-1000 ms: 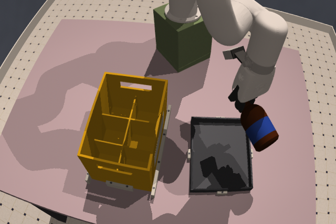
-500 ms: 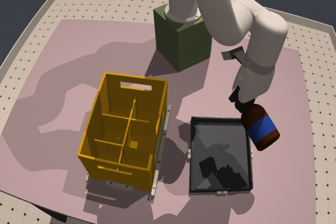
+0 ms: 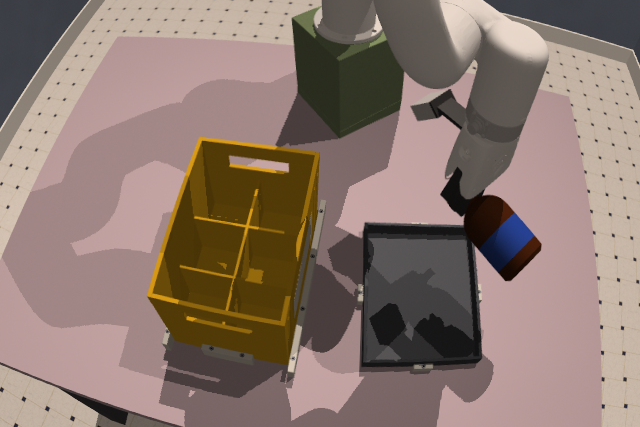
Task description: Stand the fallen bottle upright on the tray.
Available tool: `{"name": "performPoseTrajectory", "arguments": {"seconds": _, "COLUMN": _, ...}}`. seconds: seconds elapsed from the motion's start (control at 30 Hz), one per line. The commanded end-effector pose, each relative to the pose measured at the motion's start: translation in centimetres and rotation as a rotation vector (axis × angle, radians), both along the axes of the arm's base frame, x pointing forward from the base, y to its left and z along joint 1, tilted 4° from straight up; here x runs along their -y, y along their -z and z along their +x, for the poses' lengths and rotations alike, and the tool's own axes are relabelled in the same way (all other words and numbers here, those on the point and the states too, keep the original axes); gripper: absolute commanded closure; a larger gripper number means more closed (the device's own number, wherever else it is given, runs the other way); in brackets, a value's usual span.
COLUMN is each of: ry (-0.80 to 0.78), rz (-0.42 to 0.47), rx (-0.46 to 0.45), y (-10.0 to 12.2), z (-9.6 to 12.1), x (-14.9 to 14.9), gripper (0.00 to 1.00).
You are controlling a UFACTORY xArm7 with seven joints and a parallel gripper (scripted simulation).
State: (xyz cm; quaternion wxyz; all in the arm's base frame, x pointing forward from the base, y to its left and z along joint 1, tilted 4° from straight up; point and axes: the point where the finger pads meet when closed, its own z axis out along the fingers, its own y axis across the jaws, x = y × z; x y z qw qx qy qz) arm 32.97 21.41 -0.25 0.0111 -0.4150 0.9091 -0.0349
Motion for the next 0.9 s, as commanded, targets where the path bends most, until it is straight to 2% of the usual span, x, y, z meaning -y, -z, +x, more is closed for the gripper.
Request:
{"name": "performPoseTrajectory", "arguments": {"seconds": 0.0, "ry": -0.031, "rz": 0.001, "rx": 0.0, "y": -0.1, "z": 0.11, "x": -0.09, "gripper": 1.0}}
{"name": "performPoseTrajectory", "arguments": {"seconds": 0.63, "ry": -0.041, "rz": 0.0, "rx": -0.001, "y": -0.1, "z": 0.11, "x": -0.09, "gripper": 1.0}}
{"name": "performPoseTrajectory", "arguments": {"seconds": 0.87, "ry": -0.104, "rz": -0.003, "rx": -0.004, "y": -0.1, "z": 0.11, "x": -0.09, "gripper": 1.0}}
